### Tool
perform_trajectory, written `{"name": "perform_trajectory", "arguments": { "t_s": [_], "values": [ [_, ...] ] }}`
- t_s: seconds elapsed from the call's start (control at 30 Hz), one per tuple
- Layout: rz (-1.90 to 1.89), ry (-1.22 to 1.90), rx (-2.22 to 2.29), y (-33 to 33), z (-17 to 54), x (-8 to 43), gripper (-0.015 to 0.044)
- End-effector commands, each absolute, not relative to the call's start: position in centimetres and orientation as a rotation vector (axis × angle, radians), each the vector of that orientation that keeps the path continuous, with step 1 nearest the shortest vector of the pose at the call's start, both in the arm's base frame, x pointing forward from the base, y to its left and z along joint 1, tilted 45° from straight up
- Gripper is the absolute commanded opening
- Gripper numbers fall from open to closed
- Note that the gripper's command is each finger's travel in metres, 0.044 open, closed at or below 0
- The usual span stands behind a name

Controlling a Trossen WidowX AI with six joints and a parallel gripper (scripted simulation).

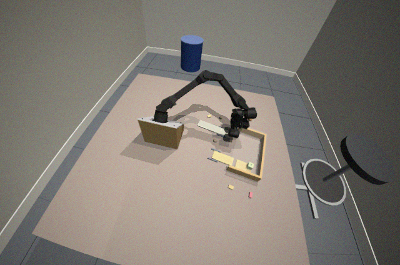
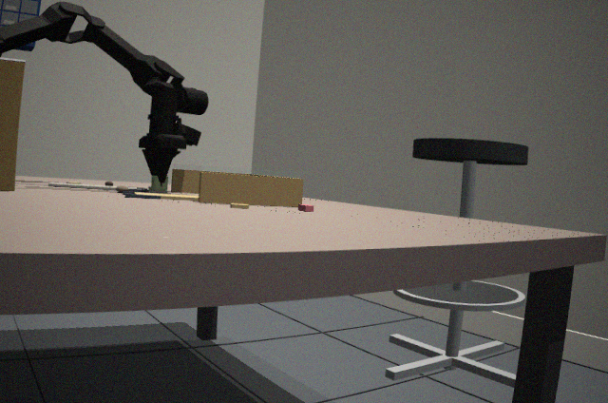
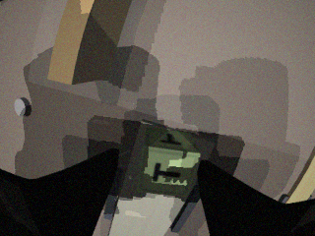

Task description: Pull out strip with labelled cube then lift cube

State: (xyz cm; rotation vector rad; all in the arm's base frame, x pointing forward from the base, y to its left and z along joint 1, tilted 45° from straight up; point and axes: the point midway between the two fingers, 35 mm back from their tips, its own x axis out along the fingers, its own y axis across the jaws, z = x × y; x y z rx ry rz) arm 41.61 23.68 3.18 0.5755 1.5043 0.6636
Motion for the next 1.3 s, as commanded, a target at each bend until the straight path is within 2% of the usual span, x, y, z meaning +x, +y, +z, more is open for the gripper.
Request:
{"name": "perform_trajectory", "arguments": {
  "t_s": [0.0, 1.13, 1.23, 1.27],
  "values": [
    [0.655, 1.518, 0.576, 24.19, 2.22, 41.31, 0.0250],
    [0.655, 1.518, 0.576, 24.26, 2.15, 41.30, 0.0250],
    [0.662, 1.516, 0.575, 24.27, 2.27, 41.30, 0.0171],
    [0.662, 1.516, 0.575, 24.27, 2.27, 41.30, 0.0165]
  ]
}}
